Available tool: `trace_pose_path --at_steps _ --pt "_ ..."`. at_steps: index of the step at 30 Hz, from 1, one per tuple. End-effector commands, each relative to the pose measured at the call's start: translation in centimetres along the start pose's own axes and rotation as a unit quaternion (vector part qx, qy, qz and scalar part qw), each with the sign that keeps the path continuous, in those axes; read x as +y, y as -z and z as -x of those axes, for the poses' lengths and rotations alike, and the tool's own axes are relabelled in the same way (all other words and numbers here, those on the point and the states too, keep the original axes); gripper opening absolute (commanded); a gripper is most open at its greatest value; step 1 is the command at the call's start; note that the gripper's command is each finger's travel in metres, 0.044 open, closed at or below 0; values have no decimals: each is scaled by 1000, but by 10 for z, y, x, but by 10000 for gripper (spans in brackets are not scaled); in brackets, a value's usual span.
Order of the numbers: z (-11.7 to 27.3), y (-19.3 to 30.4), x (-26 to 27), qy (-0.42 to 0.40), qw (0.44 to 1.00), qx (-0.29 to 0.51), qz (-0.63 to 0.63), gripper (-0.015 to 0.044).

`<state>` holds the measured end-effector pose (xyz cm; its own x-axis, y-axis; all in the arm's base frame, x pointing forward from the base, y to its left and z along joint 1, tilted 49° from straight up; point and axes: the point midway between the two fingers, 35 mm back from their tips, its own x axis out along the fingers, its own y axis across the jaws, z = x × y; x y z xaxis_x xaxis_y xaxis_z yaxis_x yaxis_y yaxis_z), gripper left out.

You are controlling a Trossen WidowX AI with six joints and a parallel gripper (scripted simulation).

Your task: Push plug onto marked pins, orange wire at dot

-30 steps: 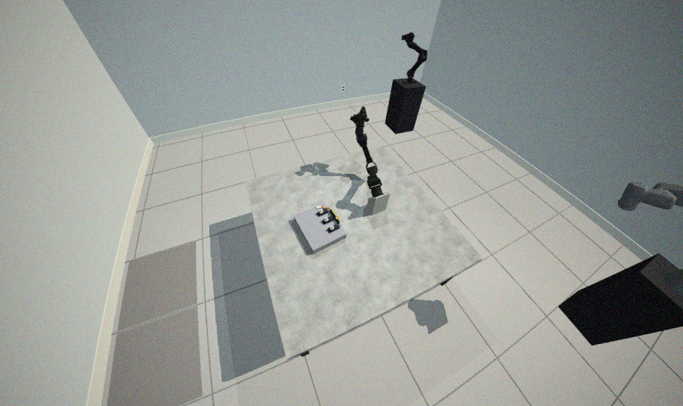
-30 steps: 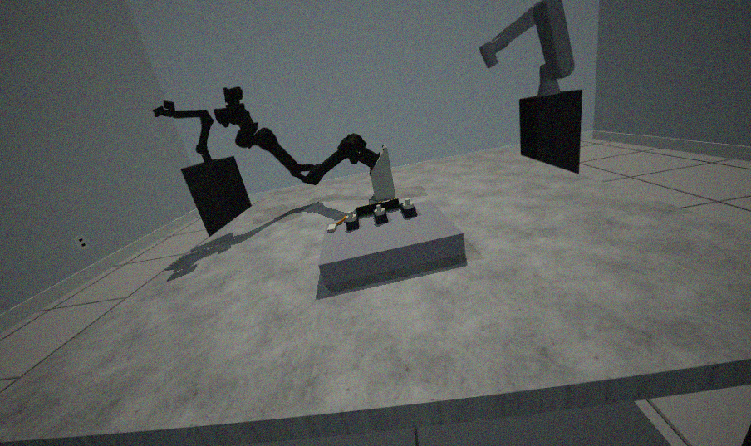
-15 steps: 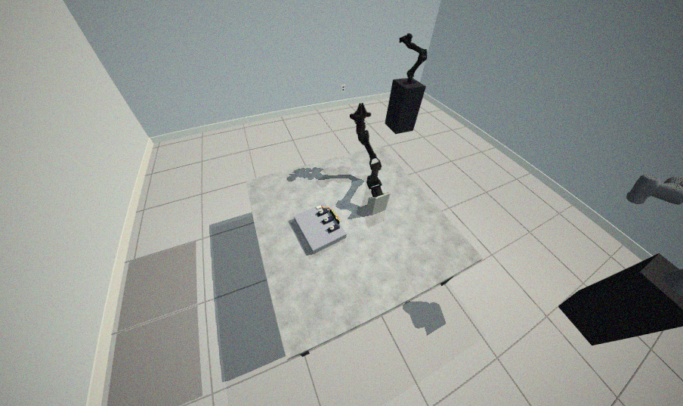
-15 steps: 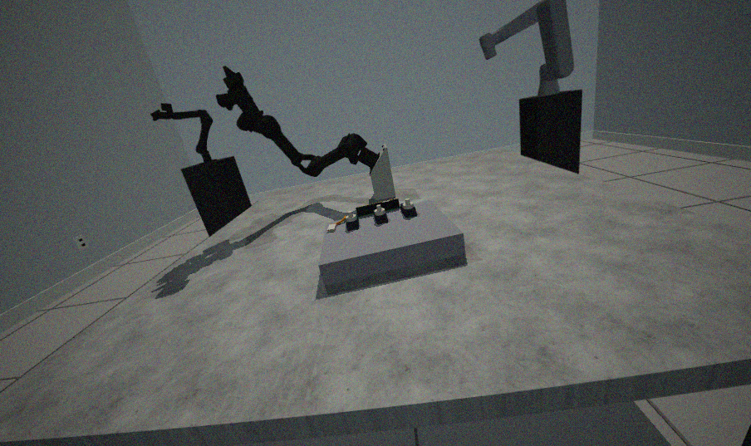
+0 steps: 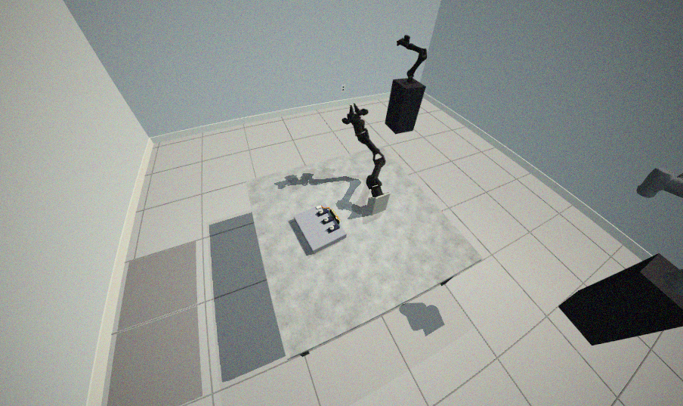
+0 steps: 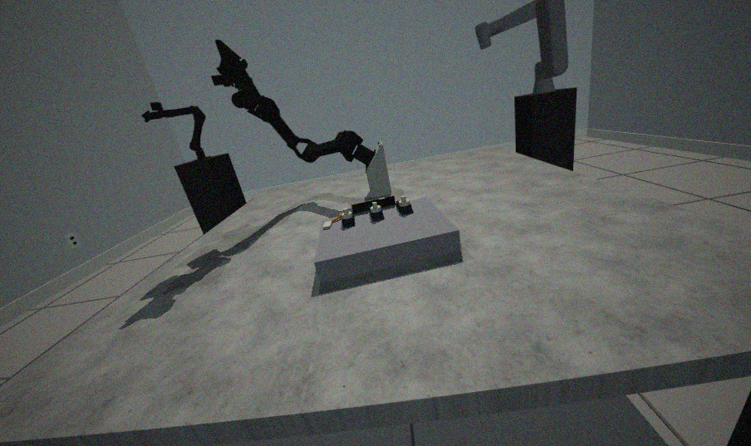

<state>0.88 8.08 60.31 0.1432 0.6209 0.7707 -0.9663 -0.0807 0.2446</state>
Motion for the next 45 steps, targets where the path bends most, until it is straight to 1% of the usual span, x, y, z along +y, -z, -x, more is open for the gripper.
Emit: trace_pose_path --at_steps 1,12,23,34,45 --pt "-3 11 -26 41 999 4 34 115" --pt "1 35 -111 171 975 22 144 115" --pt "31 46 -195 299 920 53 246 115" --pt "84 46 -270 422 838 95 332 115" --pt "160 39 -329 537 730 152 394 115"
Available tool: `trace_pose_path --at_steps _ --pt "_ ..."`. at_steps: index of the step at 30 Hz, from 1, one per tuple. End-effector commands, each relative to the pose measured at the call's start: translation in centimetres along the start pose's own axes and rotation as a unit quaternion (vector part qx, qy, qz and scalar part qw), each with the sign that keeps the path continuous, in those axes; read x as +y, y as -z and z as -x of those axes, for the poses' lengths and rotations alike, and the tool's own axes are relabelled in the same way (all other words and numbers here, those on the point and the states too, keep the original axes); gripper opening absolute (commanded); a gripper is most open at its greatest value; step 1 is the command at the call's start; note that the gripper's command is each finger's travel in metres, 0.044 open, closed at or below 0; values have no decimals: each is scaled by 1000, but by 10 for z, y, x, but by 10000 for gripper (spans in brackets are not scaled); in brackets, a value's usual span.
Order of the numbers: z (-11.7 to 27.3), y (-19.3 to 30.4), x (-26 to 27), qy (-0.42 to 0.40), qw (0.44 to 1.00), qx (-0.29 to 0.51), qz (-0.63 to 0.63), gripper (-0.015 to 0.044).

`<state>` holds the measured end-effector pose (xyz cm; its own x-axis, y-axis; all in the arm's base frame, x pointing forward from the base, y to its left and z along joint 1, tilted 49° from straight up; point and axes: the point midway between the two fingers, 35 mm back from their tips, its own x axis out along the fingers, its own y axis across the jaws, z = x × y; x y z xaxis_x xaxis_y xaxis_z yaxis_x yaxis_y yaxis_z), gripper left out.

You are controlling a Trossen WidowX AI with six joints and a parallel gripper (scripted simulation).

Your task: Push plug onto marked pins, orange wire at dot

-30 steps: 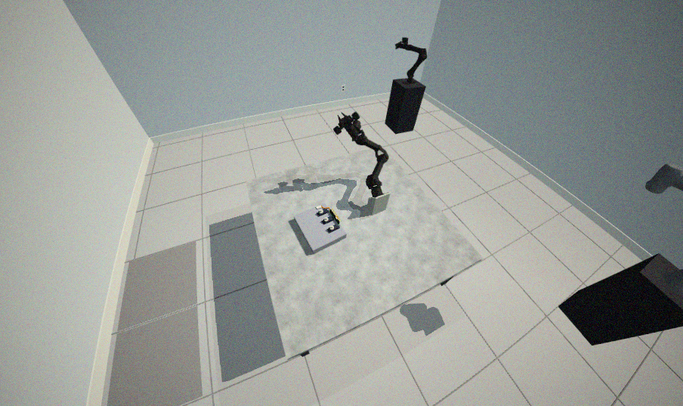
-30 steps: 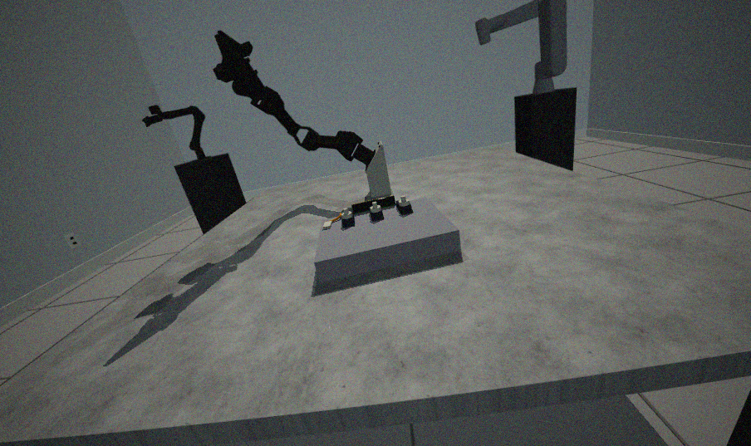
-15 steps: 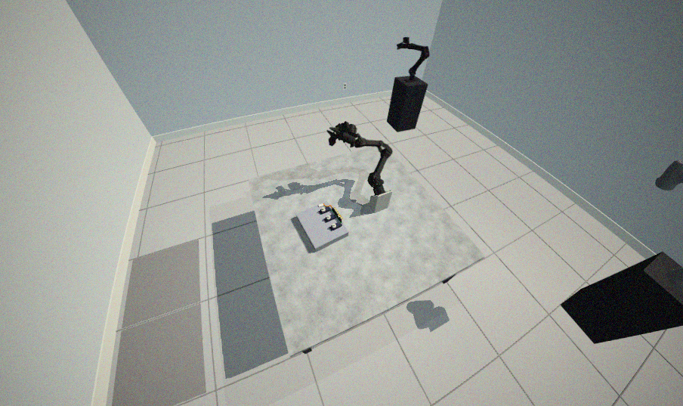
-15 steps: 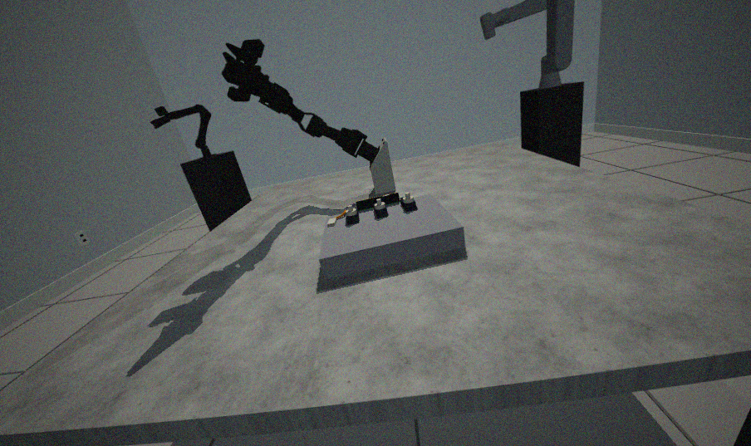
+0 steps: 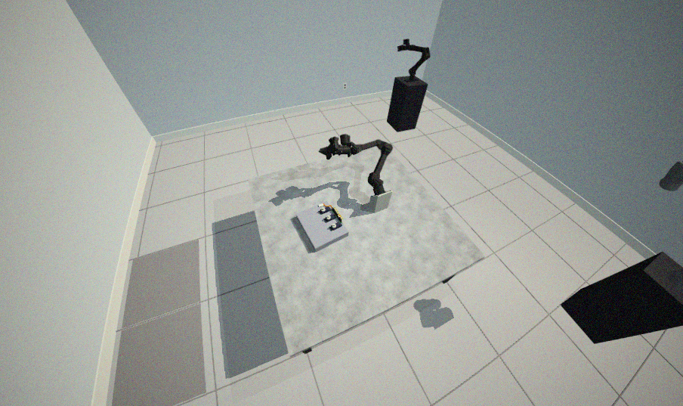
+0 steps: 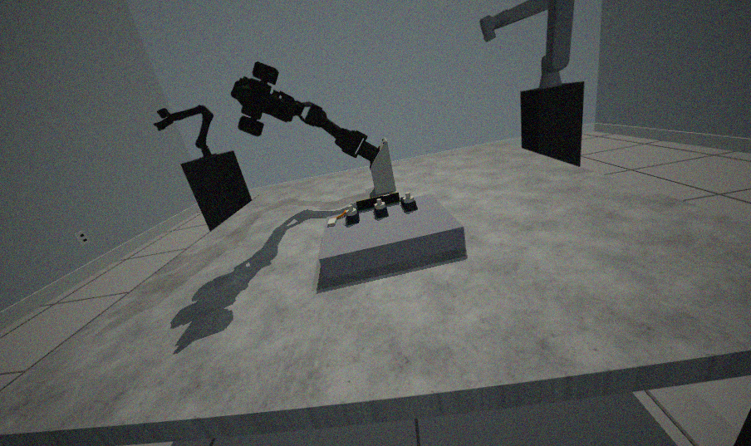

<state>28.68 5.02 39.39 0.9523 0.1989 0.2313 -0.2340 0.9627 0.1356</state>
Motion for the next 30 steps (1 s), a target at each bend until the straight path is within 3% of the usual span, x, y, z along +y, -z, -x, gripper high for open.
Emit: trace_pose_path --at_steps 1,7,16,30 --pt "-3 23 -23 40 998 27 32 115" --pt "-2 60 -64 110 987 81 84 115" --pt "-24 101 -87 170 963 197 75 115" --pt "-39 175 -119 264 875 393 104 115"
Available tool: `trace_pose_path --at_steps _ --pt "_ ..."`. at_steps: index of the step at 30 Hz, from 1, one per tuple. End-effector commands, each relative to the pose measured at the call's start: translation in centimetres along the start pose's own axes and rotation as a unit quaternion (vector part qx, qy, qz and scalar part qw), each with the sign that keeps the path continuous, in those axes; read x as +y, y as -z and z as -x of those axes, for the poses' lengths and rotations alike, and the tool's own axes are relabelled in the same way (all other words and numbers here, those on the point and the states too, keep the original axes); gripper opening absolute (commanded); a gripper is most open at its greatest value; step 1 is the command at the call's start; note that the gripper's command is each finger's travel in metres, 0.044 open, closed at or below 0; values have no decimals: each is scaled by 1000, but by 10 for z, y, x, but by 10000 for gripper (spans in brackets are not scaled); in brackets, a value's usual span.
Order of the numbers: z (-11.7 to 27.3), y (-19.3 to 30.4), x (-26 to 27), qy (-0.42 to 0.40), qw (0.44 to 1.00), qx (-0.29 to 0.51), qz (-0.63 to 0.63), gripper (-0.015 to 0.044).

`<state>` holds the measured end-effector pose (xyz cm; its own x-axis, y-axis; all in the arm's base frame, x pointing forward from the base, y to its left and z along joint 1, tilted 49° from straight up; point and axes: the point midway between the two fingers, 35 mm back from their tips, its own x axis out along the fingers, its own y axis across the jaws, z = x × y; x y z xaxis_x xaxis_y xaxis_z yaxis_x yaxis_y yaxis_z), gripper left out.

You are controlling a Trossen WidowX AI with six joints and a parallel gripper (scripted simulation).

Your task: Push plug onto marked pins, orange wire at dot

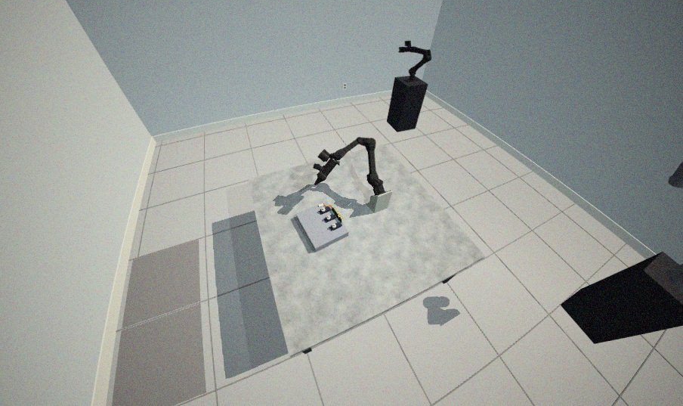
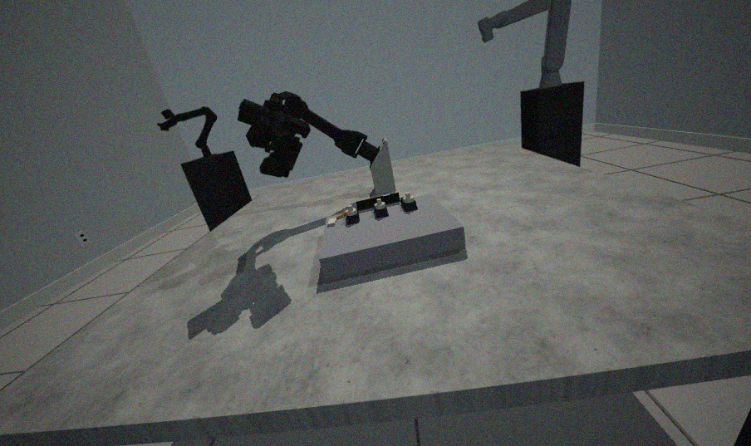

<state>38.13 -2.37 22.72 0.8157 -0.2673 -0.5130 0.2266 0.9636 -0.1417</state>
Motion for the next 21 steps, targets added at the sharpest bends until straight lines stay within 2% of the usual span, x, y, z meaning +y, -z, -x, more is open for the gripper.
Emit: trace_pose_path --at_steps 1,11,21 --pt "-12 9 2 23 999 43 14 115" --pt "-44 43 2 98 976 174 85 115" --pt "-65 73 1 171 926 284 179 115"
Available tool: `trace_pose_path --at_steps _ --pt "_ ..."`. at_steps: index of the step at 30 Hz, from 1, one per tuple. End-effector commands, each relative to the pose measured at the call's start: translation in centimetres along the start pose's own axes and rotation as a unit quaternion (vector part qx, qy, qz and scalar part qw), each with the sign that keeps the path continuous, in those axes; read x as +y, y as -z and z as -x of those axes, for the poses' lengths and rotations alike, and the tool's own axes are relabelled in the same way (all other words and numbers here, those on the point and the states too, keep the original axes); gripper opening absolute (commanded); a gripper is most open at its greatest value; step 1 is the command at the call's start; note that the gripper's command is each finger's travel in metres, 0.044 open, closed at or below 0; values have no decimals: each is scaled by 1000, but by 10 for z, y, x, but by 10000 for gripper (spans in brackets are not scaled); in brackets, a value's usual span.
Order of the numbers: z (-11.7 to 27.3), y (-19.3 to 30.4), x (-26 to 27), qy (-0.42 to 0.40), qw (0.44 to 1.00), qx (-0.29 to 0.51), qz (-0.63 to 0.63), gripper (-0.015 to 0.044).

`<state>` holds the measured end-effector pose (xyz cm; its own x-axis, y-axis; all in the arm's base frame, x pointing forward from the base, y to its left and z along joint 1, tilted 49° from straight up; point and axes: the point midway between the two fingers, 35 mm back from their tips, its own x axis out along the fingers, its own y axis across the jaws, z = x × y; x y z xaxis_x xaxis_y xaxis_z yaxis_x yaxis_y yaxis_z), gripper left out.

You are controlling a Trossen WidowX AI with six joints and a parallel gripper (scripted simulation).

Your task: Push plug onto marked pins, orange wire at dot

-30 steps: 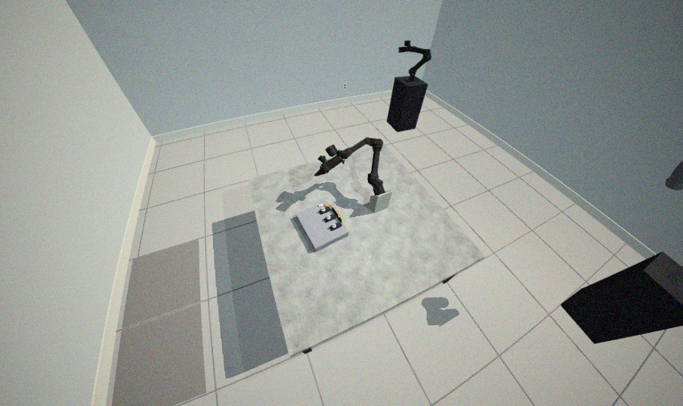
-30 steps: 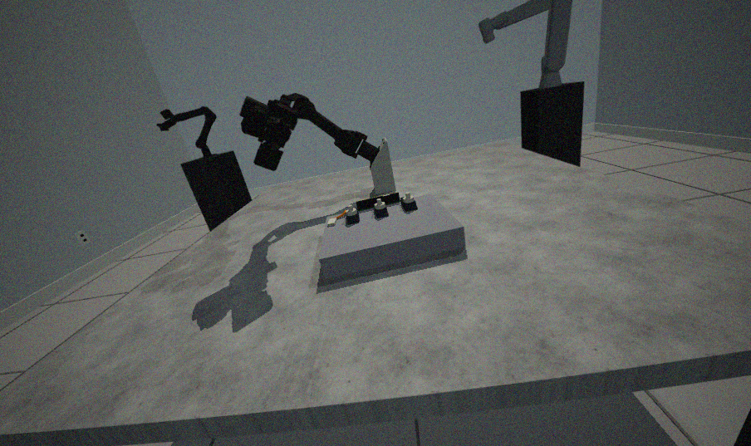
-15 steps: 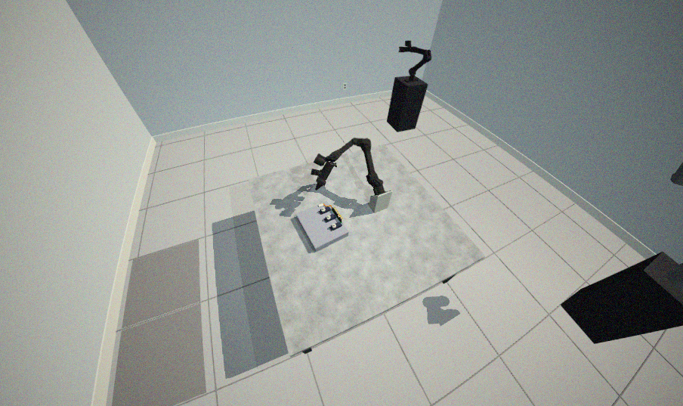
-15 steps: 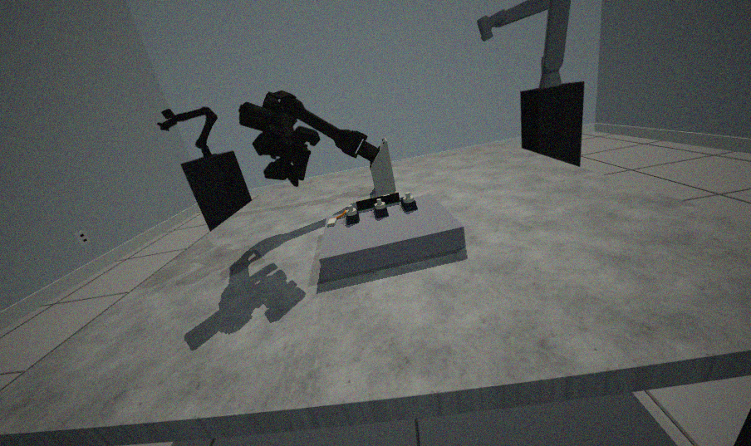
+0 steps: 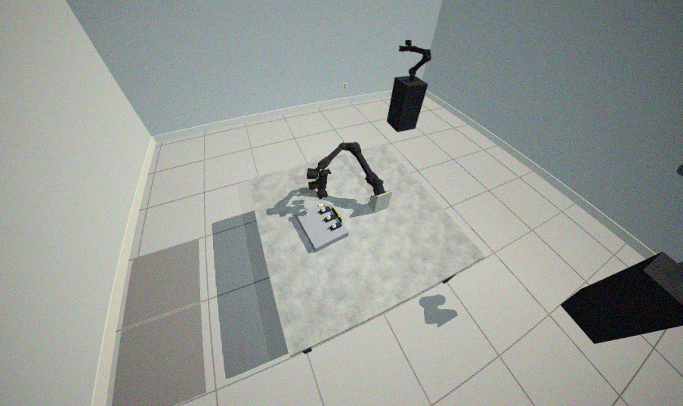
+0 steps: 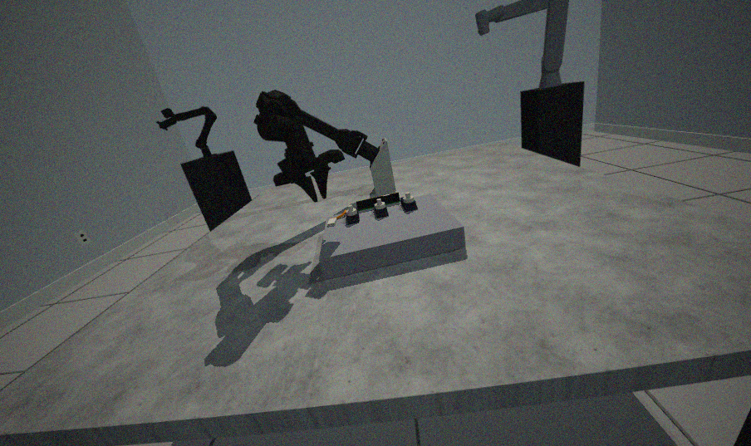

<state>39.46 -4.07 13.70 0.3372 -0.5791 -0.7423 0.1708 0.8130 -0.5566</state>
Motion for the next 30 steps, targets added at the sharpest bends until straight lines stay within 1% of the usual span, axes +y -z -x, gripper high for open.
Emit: trace_pose_path --at_steps 1,10,13,18,30 --pt "-7 2 5 28 999 30 30 115" --pt "-25 10 14 101 981 105 124 115" --pt "-27 10 14 102 981 107 126 115" --pt "-48 14 9 103 981 107 126 115" --pt "-59 16 6 103 981 107 126 115"
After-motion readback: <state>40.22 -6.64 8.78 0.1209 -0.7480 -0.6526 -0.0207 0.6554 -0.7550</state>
